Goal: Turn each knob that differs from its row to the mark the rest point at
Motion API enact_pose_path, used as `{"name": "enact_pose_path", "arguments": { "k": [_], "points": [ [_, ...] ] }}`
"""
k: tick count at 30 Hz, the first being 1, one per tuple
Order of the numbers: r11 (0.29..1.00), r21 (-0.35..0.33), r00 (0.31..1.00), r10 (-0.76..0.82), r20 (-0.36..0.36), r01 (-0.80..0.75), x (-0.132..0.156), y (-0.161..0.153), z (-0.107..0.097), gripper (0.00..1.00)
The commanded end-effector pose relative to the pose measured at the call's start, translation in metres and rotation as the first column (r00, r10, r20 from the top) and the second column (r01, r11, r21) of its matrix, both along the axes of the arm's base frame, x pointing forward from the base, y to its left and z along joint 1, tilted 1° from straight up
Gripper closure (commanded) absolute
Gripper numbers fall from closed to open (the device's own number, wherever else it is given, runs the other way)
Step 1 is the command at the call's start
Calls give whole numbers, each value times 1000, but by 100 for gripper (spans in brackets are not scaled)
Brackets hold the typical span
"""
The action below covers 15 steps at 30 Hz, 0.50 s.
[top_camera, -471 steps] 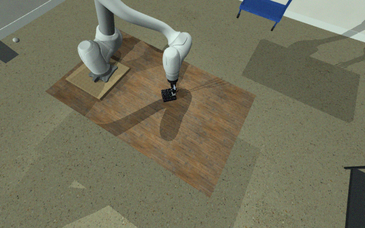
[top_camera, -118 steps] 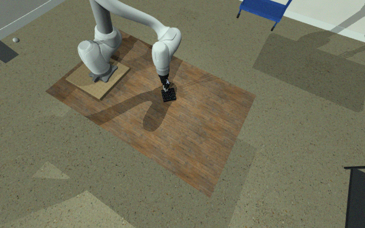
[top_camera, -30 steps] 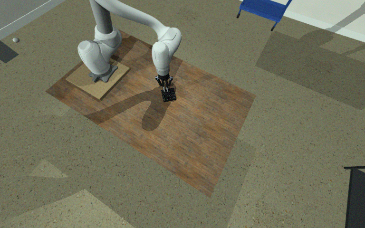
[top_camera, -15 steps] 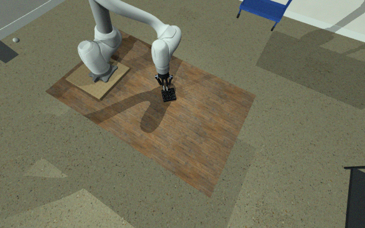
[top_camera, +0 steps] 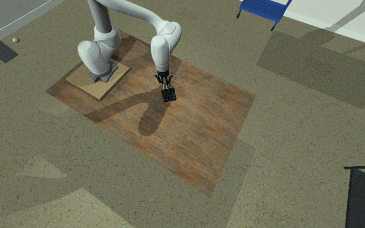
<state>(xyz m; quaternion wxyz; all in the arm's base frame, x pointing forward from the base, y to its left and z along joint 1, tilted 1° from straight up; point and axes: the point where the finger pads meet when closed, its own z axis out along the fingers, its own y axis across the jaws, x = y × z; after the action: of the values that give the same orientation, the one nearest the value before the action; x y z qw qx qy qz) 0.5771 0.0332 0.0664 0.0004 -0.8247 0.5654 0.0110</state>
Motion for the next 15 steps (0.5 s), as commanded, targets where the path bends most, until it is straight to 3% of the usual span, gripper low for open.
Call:
{"name": "enact_pose_path", "arguments": {
  "k": [1, 8, 9, 15],
  "points": [
    [1000, 0, 1000, 0, 0, 0, 0, 0, 0, 88],
    [1000, 0, 1000, 0, 0, 0, 0, 0, 0, 88],
    [1000, 0, 1000, 0, 0, 0, 0, 0, 0, 0],
    [1000, 0, 1000, 0, 0, 0, 0, 0, 3, 0]
  ]
}}
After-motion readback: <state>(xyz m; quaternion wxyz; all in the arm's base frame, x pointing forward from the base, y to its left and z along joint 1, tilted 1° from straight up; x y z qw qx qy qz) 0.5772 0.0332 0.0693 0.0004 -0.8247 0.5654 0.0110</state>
